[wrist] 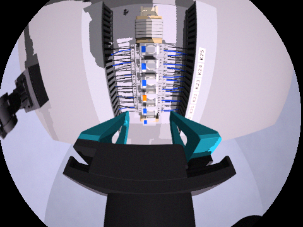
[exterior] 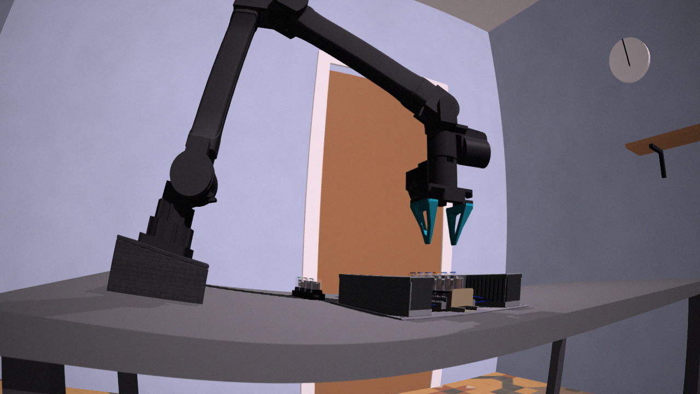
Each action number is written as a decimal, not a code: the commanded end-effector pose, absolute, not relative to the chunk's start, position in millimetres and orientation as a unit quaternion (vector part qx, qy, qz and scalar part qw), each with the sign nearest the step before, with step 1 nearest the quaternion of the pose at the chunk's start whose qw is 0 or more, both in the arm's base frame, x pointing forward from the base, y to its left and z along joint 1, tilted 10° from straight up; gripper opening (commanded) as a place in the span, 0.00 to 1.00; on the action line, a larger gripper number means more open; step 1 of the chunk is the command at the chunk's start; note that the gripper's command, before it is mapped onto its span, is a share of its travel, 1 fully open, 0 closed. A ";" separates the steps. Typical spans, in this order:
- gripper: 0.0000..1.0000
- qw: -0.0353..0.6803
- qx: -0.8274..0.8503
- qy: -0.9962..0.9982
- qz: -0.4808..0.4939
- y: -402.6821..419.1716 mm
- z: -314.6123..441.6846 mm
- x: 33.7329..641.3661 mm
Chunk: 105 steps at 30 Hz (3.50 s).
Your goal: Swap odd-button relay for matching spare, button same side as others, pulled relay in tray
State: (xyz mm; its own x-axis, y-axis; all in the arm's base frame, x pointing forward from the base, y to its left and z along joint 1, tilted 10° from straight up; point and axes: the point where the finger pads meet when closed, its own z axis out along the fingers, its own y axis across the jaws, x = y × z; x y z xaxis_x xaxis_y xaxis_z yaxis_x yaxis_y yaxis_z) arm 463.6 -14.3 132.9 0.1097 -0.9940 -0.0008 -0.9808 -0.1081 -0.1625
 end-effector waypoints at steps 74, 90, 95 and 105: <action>0.59 0.089 -0.741 0.661 -0.083 -8.3 119.1 489.2; 0.59 0.085 -0.741 0.661 -0.078 -8.9 114.0 495.7; 0.59 0.076 -0.742 0.663 -0.068 -8.8 103.9 489.0; 0.59 0.070 -0.743 0.663 -0.060 -8.8 95.9 482.7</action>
State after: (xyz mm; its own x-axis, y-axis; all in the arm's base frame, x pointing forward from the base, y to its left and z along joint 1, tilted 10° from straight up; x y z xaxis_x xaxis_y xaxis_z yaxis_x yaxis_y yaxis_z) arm 472.8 -13.3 92.2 0.1098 -0.9940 -0.0010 -0.9805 -0.1082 -0.1640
